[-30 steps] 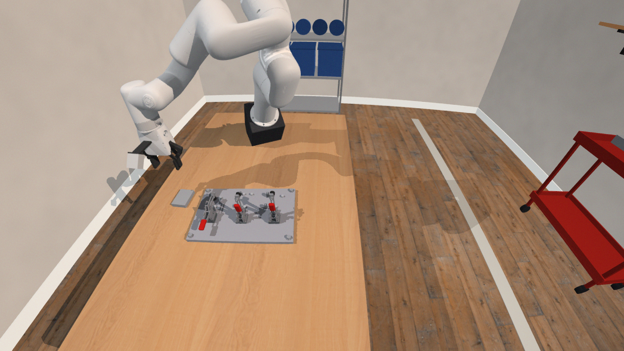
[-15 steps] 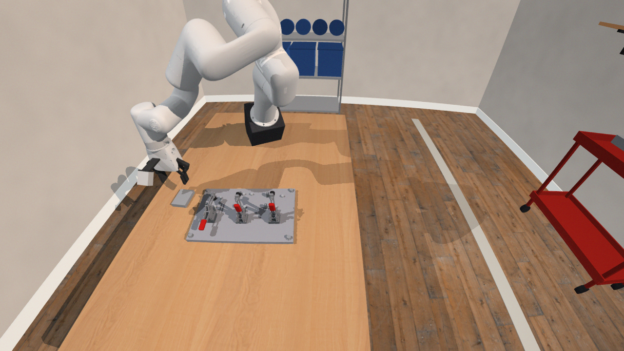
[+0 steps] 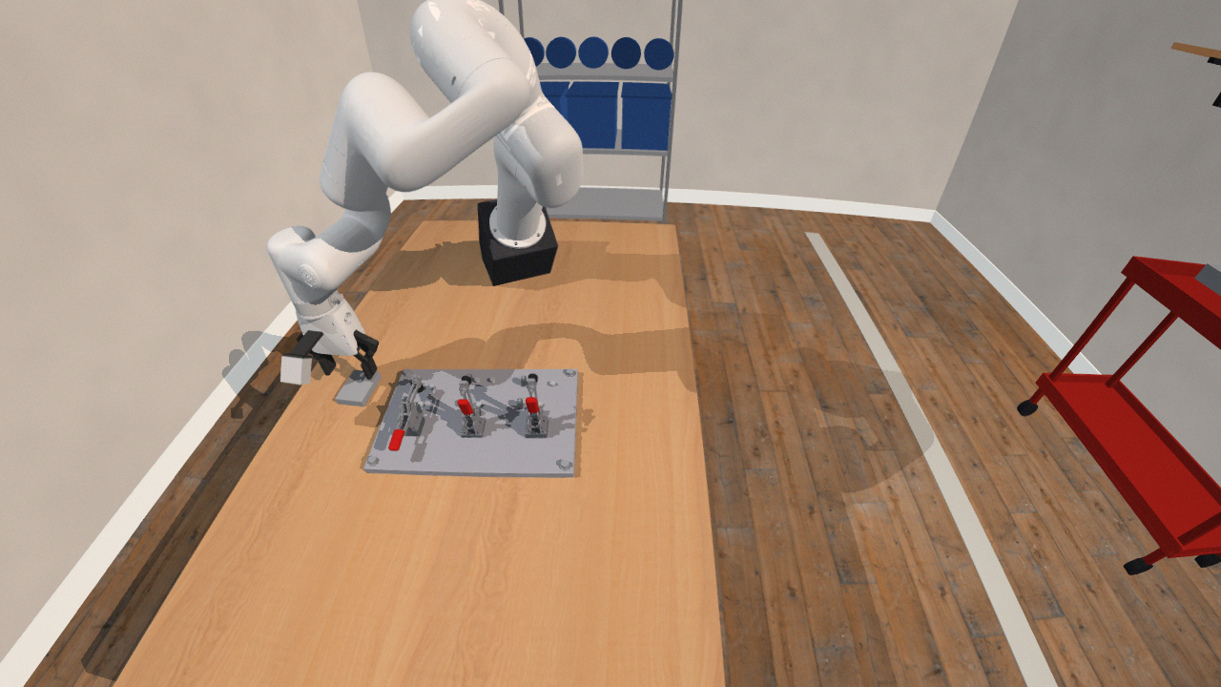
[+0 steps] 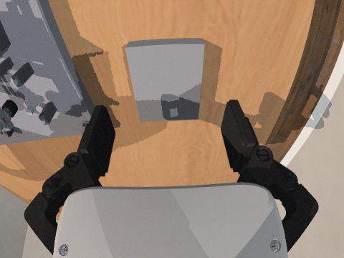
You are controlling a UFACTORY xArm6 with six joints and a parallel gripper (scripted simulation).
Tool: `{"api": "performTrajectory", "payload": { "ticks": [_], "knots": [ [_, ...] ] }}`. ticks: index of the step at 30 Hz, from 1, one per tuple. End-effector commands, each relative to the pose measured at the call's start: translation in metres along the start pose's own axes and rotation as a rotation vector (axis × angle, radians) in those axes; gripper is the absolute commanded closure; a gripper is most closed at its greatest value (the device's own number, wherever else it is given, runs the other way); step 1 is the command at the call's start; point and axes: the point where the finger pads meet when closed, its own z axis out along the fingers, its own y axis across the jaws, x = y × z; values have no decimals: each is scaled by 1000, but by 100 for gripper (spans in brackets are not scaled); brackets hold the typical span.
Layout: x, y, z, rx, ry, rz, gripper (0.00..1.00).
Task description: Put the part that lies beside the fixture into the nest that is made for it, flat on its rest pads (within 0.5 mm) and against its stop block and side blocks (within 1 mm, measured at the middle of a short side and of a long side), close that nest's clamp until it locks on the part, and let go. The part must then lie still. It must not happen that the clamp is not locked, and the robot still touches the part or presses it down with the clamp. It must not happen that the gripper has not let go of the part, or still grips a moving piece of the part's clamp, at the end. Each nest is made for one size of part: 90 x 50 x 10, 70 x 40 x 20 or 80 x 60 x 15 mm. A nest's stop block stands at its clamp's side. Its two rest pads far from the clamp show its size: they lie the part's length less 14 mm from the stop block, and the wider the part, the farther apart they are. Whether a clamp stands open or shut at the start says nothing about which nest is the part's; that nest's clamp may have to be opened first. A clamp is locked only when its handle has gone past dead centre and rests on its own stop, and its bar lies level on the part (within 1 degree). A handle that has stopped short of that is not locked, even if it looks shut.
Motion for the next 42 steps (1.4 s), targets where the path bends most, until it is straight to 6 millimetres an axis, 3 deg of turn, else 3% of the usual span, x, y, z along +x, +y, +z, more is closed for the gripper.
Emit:
{"api": "performTrajectory", "payload": {
  "ticks": [1, 31, 42],
  "knots": [
    [2, 1, 6, -2, 4, -1, 0],
    [2, 1, 10, -2, 4, -1, 0],
    [2, 1, 27, -2, 4, -1, 0]
  ]
}}
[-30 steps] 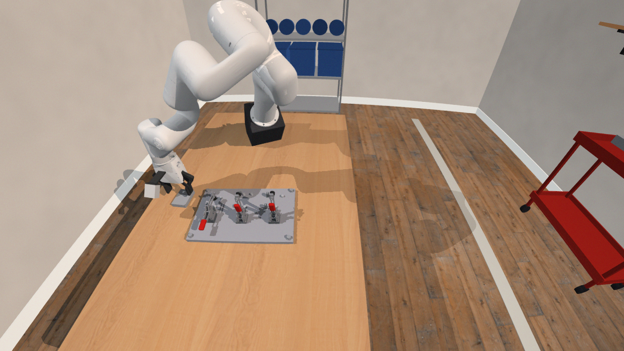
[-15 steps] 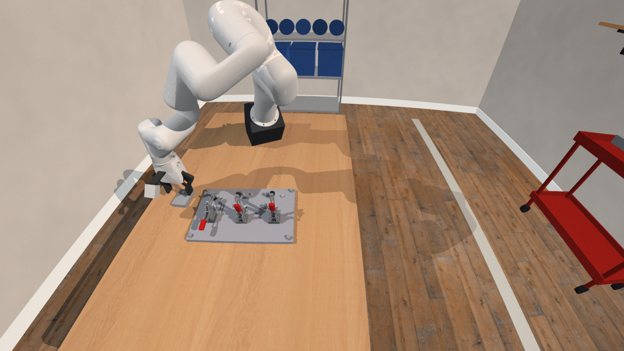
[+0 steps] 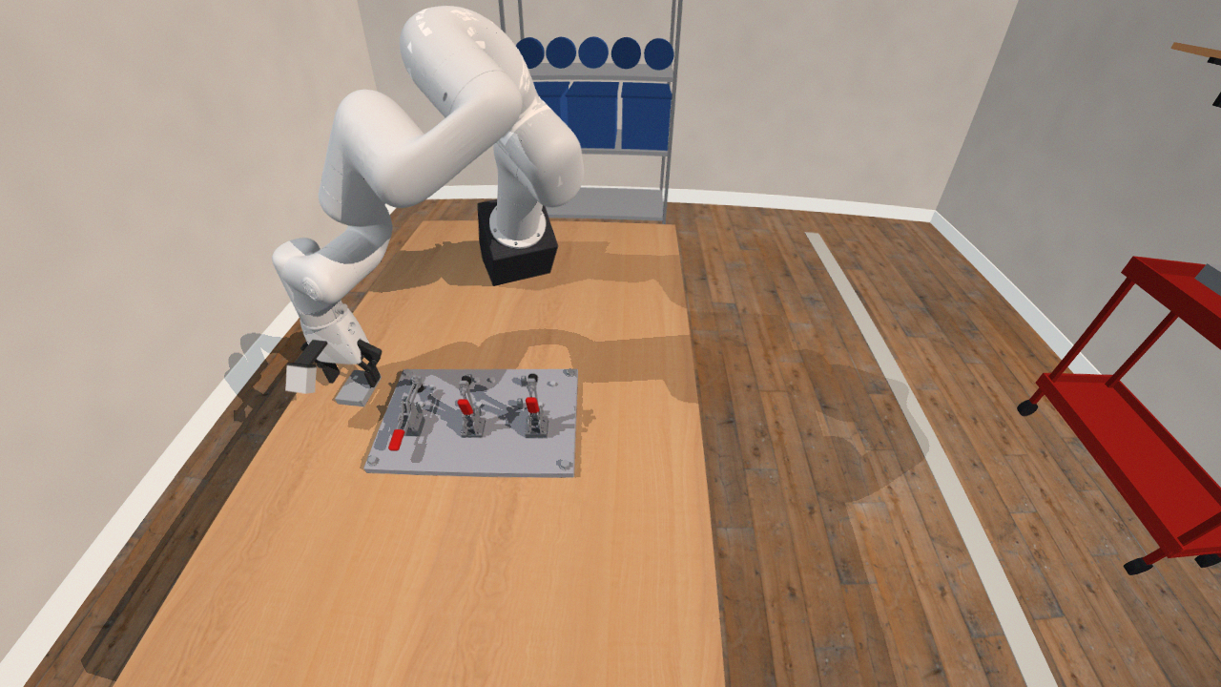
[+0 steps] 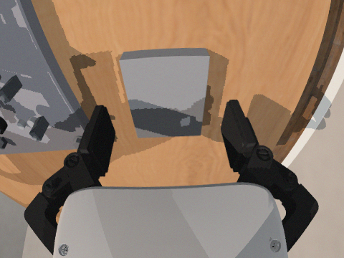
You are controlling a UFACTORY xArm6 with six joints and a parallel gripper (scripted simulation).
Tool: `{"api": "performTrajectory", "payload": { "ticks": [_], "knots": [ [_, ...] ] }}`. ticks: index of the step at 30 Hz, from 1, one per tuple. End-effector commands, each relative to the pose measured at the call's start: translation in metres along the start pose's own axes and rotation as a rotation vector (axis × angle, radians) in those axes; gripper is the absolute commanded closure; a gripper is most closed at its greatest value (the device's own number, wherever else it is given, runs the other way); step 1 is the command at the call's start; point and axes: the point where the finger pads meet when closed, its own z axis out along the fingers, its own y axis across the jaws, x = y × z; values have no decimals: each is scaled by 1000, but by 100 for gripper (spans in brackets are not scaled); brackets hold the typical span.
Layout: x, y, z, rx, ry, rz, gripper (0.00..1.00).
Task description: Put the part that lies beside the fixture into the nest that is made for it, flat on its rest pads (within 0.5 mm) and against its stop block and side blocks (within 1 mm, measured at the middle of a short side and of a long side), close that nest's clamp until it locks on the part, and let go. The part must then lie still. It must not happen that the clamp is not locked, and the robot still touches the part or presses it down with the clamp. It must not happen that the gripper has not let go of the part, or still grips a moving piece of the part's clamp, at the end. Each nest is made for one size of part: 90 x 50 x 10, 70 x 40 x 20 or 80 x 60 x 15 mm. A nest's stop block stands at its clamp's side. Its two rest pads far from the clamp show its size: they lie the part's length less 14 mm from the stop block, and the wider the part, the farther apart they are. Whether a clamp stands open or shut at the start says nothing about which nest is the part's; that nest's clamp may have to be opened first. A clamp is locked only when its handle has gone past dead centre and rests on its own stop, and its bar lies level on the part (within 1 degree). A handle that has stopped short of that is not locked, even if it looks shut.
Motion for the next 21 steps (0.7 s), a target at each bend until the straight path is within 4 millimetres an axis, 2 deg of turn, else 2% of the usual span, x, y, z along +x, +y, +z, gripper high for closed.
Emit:
{"api": "performTrajectory", "payload": {
  "ticks": [1, 21],
  "knots": [
    [1, 1, 8, -2, 2, -1, 0],
    [1, 1, 16, -2, 2, -1, 0]
  ]
}}
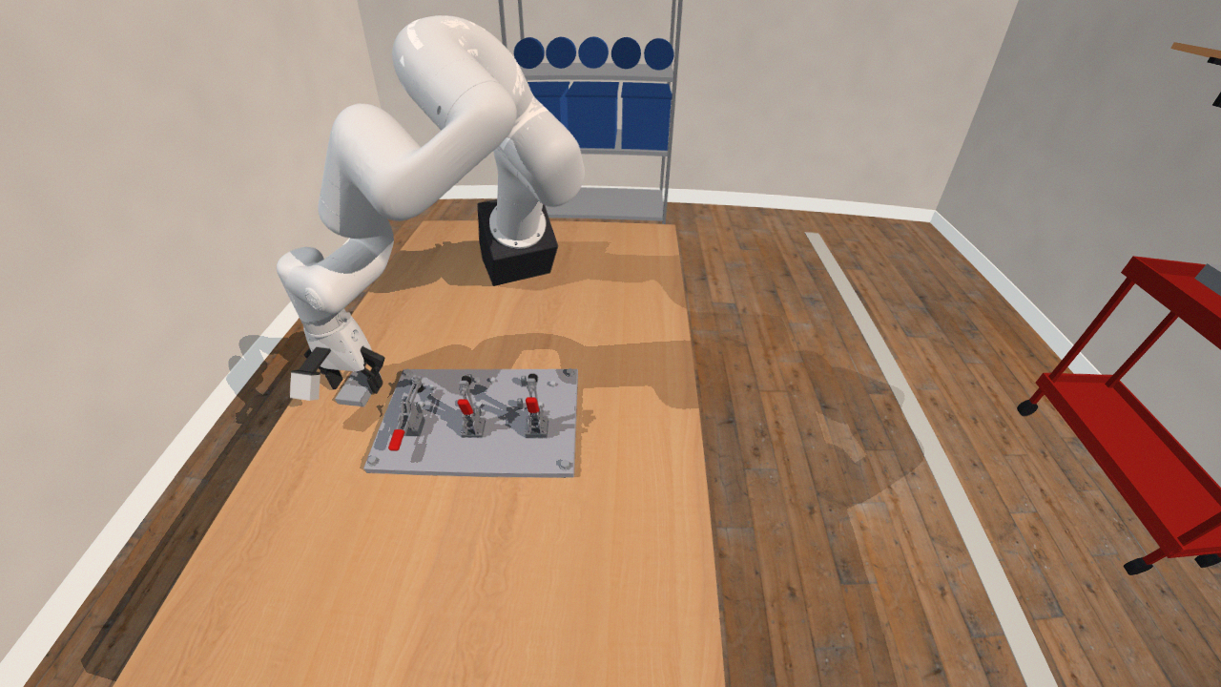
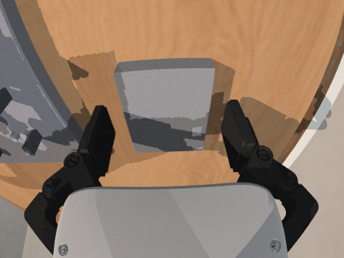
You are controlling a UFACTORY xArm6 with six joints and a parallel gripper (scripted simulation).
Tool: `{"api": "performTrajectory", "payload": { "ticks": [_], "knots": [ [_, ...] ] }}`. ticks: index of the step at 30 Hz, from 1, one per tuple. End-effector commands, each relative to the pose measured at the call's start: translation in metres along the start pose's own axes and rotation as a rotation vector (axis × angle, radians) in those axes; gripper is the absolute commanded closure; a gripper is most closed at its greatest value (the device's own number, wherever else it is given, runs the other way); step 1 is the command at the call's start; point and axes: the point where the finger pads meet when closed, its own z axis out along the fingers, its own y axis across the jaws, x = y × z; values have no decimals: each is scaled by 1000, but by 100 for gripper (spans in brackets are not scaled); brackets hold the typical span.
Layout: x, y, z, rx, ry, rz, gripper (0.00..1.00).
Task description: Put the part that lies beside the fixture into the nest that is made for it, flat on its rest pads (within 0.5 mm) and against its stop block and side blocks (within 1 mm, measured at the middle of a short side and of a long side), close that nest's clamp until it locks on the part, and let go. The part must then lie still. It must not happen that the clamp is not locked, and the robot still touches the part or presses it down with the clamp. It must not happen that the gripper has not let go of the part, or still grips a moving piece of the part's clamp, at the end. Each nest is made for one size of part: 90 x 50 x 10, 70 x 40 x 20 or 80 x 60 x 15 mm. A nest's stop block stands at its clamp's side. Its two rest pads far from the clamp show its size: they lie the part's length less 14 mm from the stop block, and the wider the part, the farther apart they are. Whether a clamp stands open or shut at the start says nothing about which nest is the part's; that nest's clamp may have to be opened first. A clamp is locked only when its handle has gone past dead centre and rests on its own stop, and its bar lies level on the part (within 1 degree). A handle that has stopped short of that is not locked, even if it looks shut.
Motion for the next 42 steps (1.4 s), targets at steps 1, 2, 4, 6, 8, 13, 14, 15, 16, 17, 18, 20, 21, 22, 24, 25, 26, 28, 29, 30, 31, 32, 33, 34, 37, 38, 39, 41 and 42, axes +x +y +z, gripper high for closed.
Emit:
{"api": "performTrajectory", "payload": {
  "ticks": [1, 2, 4, 6, 8, 13, 14, 15, 16, 17, 18, 20, 21, 22, 24, 25, 26, 28, 29, 30, 31, 32, 33, 34, 37, 38, 39, 41, 42],
  "knots": [
    [1, 1, -1, -2, 2, -1, 0],
    [1, 1, -1, -2, 2, -1, 0],
    [1, 1, -1, -2, 2, -1, 0],
    [1, 1, -1, -2, 2, -1, 0],
    [1, 1, -1, -2, 2, -1, 100],
    [1, 1, -1, -2, 2, -1, 100],
    [1, 1, -1, -2, 2, -1, 100],
    [1, 1, -1, -2, 2, -1, 100],
    [1, 1, -1, -2, 2, -1, 100],
    [1, 1, -1, -2, 2, -1, 100],
    [1, 1, -1, -2, 2, -1, 100],
    [1, 1, -1, -2, 2, -1, 100],
    [1, 1, -1, -2, 2, -1, 100],
    [1, 1, -1, -2, 2, -1, 100],
    [1, 1, -1, -2, 2, -1, 100],
    [1, 1, -1, -2, 2, -1, 100],
    [1, 1, -1, -2, 2, -1, 100],
    [1, 1, -1, -2, 2, -1, 100],
    [1, 1, -1, -2, 2, -1, 100],
    [1, 1, -1, -2, 2, -1, 100],
    [1, 1, -1, -2, 2, -1, 100],
    [1, 1, -1, -2, 2, -1, 100],
    [1, 1, -1, -2, 2, -1, 100],
    [1, 1, -1, -2, 2, -1, 100],
    [1, 1, -1, -2, 2, -1, 100],
    [1, 1, -1, -2, 2, -1, 100],
    [1, 1, -1, -2, 2, -1, 100],
    [1, 1, -1, -2, 2, -1, 100],
    [1, 1, -1, -2, 2, -1, 100]
  ]
}}
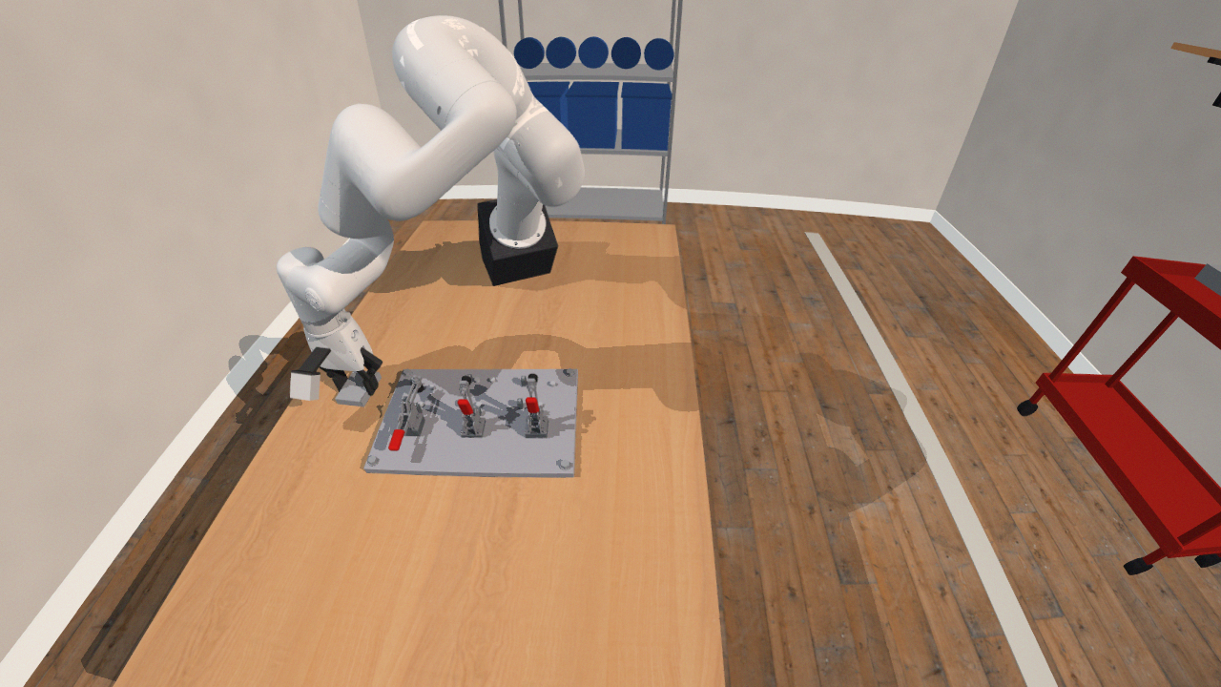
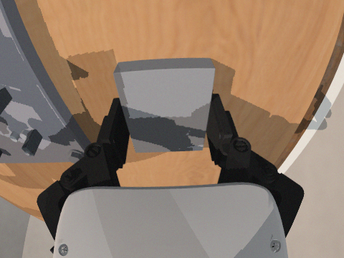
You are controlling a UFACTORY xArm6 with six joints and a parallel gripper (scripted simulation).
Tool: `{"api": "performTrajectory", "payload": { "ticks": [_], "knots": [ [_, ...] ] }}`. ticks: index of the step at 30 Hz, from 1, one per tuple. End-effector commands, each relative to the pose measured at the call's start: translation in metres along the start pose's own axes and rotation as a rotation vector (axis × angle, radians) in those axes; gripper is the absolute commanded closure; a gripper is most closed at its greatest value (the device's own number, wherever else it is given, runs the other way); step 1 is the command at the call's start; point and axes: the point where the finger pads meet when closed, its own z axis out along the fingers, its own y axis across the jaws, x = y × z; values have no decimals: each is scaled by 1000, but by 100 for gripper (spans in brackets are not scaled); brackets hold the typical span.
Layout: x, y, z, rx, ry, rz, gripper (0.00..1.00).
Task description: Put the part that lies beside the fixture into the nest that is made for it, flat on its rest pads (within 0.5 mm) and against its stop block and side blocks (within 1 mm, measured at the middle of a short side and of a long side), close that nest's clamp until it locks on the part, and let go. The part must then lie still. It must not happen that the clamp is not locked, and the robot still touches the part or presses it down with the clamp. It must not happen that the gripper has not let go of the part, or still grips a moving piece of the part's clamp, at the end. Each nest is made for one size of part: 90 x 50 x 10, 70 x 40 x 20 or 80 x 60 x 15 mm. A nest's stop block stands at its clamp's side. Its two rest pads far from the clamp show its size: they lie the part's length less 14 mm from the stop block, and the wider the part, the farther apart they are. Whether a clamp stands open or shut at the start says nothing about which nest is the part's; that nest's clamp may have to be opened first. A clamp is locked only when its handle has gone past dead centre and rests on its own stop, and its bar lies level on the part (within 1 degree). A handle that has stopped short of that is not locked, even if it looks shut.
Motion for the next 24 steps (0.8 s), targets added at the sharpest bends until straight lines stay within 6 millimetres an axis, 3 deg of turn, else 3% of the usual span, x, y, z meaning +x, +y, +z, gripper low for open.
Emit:
{"api": "performTrajectory", "payload": {
  "ticks": [1, 14, 24],
  "knots": [
    [1, 1, -1, -2, 2, 0, 100],
    [1, 1, -3, -2, 2, 0, 100],
    [1, 1, -22, -2, 2, 0, 100]
  ]
}}
